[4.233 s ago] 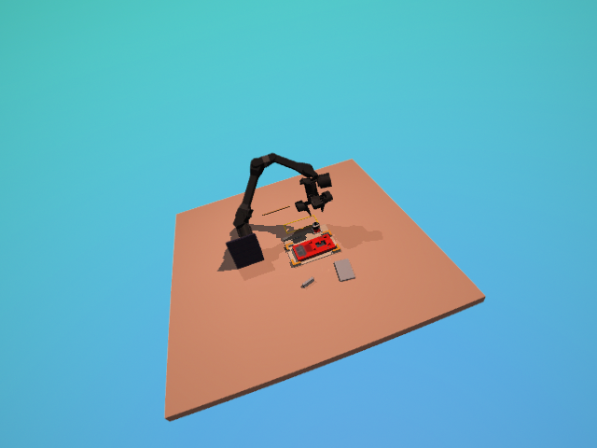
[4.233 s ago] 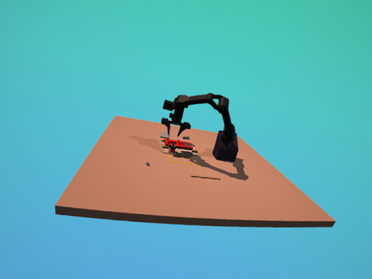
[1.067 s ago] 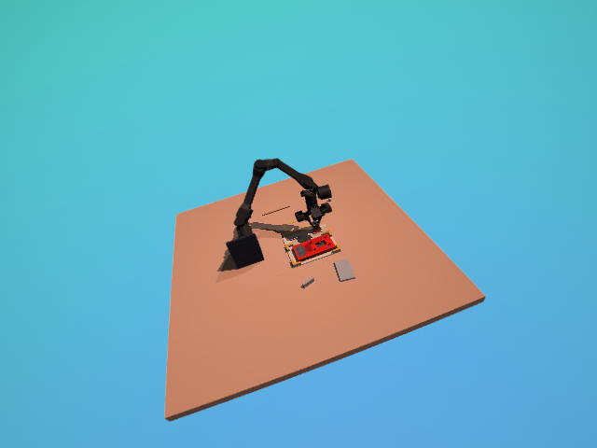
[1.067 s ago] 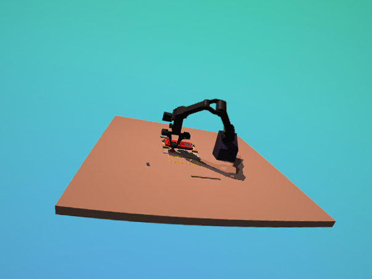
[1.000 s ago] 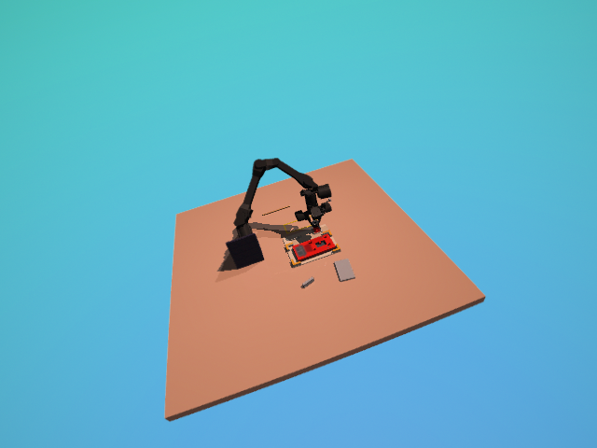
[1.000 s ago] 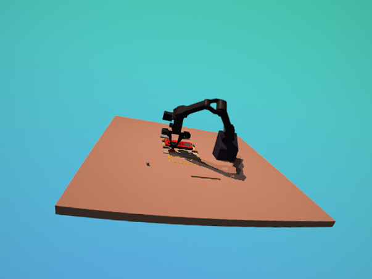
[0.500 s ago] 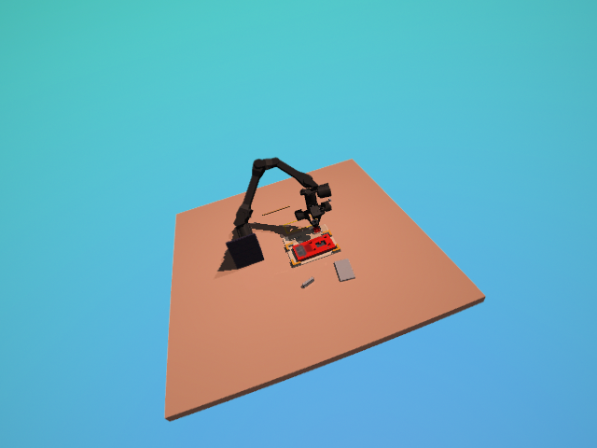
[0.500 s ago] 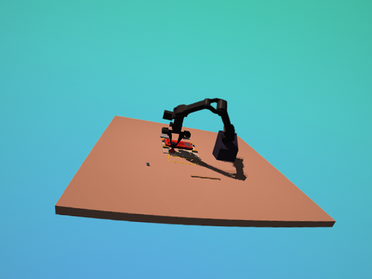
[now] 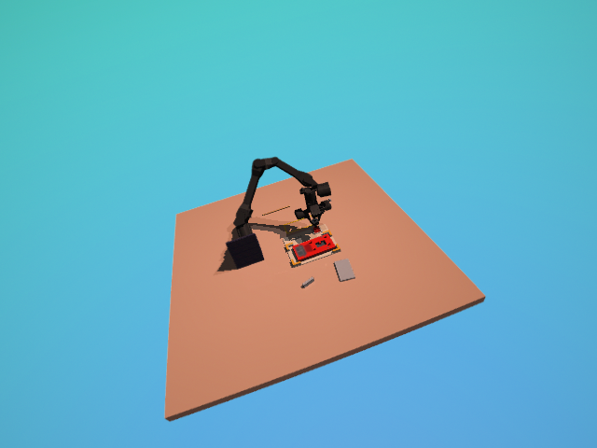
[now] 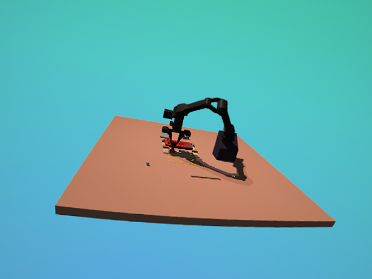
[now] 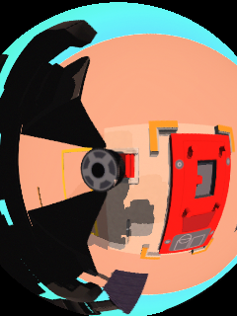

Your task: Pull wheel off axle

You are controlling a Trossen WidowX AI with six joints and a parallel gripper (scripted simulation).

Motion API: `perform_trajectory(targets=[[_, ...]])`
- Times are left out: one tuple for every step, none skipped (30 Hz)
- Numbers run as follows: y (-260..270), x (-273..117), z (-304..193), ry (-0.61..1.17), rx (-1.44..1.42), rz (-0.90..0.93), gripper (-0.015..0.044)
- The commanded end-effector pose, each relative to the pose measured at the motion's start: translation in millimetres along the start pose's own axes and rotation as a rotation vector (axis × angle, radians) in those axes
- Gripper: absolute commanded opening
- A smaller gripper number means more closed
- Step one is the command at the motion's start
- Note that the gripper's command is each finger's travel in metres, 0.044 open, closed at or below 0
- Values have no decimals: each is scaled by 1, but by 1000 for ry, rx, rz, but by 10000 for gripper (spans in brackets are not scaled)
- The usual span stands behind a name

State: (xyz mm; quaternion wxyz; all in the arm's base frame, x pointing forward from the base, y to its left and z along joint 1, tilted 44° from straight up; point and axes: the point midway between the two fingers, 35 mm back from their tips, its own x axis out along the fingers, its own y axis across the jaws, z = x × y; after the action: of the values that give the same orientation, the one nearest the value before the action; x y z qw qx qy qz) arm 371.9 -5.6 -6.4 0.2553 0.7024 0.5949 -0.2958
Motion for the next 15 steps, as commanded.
perform_trajectory(targets=[[1, -2, 0, 0, -3, 3, 0], [1, -3, 0, 0, -3, 3, 0], [1, -3, 0, 0, -2, 3, 0], [1, -3, 0, 0, -2, 3, 0], [1, -4, 0, 0, -2, 3, 0], [0, -4, 0, 0, -2, 3, 0], [0, -4, 0, 0, -2, 3, 0], [0, -5, 0, 0, -2, 3, 0], [0, -5, 0, 0, -2, 3, 0], [0, -5, 0, 1, -2, 3, 0], [0, -6, 0, 1, -2, 3, 0], [0, -6, 0, 1, -2, 3, 0], [0, -6, 0, 1, -2, 3, 0], [0, -7, 0, 1, -2, 4, 0], [0, -7, 0, 1, -2, 4, 0]])
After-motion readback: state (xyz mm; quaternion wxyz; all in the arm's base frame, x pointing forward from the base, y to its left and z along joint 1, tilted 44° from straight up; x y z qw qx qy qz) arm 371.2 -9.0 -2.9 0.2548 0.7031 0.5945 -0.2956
